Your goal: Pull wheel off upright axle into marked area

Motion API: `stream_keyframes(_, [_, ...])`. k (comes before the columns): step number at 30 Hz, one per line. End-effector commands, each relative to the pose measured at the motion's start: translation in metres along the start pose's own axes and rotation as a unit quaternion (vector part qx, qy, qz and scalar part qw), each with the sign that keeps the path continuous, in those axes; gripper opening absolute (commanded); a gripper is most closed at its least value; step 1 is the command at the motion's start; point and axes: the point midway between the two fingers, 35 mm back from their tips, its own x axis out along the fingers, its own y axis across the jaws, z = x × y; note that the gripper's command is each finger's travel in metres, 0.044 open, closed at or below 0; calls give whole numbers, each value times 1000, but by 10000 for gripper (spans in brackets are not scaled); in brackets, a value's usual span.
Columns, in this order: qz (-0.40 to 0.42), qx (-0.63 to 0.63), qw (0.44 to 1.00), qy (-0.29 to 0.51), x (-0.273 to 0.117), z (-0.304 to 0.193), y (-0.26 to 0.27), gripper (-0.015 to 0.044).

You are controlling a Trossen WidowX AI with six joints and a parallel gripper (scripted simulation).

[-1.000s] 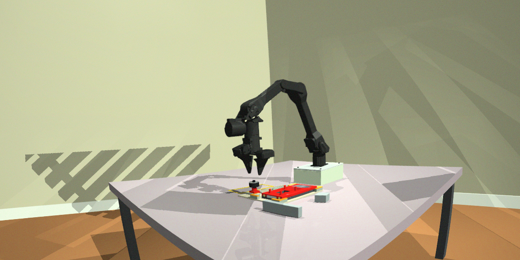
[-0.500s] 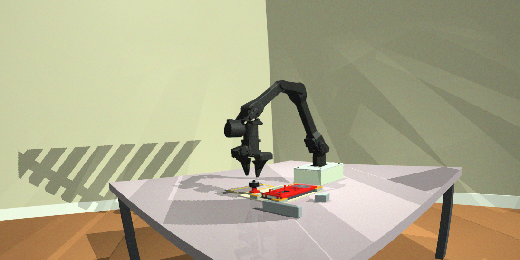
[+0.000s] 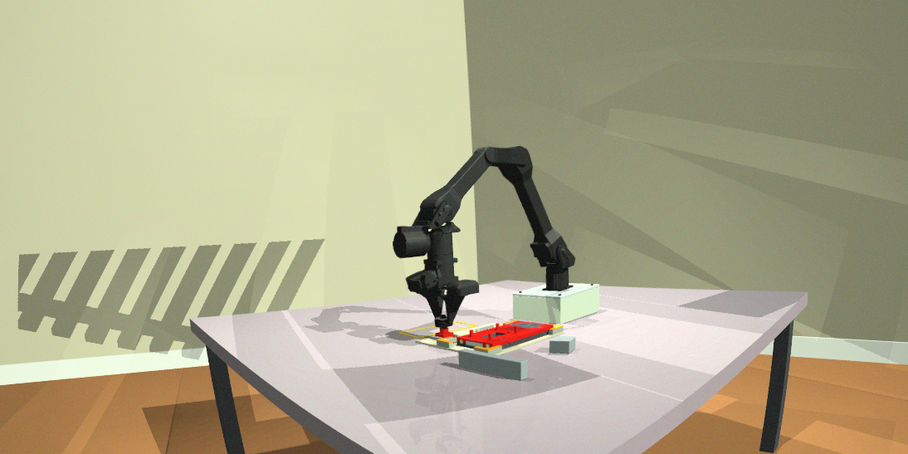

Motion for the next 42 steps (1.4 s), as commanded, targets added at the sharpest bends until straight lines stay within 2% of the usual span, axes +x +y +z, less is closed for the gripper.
stream_keyframes(1, [0,0,1000,2,0,-1,0,155])
stream_keyframes(3, [0,0,1000,2,0,-1,0,142])
stream_keyframes(8, [0,0,1000,2,-1,-1,0,10])
stream_keyframes(9, [0,0,1000,2,-1,-1,0,0])
stream_keyframes(42, [0,0,1000,0,-12,0,0,0])
